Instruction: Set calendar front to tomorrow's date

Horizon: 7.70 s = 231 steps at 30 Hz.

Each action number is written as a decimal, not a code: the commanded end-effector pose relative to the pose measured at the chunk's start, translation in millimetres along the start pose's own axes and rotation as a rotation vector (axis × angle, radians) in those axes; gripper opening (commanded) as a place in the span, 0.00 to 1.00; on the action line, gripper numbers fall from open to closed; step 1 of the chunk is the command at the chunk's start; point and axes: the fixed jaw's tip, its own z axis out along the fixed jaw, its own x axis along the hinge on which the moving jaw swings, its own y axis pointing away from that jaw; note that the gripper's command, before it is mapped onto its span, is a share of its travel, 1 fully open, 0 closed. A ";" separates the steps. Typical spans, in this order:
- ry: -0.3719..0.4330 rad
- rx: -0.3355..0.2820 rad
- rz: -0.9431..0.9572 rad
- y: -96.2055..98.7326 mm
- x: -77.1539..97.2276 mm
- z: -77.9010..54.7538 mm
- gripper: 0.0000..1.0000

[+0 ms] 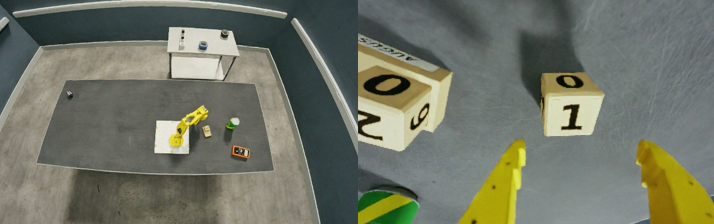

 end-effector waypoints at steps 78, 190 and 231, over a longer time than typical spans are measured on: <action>-0.019 0.002 -0.016 -11.5 -3.5 38.2 0.22; -0.019 -0.001 0.244 -13.1 -4.1 -11.0 0.00; -0.016 -0.014 1.564 -27.8 -10.3 -6.8 0.00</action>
